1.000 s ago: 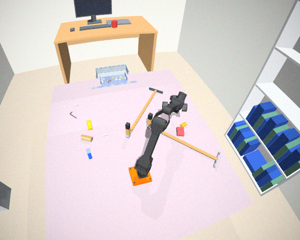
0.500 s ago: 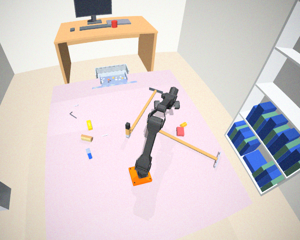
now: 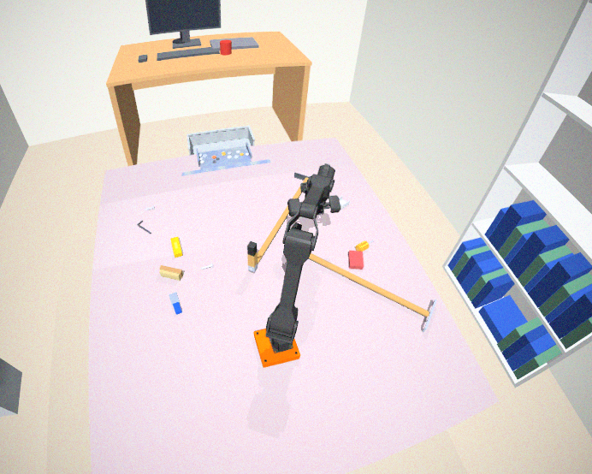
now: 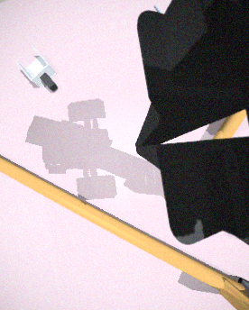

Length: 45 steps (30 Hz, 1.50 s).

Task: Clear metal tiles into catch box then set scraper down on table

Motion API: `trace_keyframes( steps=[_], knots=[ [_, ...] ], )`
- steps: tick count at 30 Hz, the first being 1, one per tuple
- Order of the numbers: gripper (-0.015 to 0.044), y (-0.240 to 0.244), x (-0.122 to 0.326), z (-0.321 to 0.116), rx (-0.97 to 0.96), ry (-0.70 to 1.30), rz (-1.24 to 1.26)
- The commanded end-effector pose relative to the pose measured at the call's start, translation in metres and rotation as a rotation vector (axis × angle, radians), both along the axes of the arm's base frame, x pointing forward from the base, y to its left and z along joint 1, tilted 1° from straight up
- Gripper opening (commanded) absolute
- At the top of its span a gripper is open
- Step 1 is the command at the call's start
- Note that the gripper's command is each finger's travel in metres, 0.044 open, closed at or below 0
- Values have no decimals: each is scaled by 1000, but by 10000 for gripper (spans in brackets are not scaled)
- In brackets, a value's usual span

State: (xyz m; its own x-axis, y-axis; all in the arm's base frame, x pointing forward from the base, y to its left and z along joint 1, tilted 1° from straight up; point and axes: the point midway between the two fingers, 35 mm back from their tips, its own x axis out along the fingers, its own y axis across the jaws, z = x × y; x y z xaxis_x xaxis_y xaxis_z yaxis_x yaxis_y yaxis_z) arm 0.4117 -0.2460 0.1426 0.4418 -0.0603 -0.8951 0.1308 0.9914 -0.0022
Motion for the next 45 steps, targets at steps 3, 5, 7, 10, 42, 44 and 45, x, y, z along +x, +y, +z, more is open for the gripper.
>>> trace_keyframes(
  steps=[3, 5, 7, 10, 42, 44, 45],
  knots=[
    [0, 24, -5, 7, -2, 67, 53],
    [0, 32, -8, 10, -1, 91, 71],
    [0, 40, -10, 12, 0, 115, 90],
    [0, 52, -15, 16, 2, 150, 117],
    [0, 138, -66, 49, -8, 434, 348],
    [0, 138, -65, 46, -8, 433, 348],
    [0, 138, -65, 44, -8, 433, 348]
  ],
)
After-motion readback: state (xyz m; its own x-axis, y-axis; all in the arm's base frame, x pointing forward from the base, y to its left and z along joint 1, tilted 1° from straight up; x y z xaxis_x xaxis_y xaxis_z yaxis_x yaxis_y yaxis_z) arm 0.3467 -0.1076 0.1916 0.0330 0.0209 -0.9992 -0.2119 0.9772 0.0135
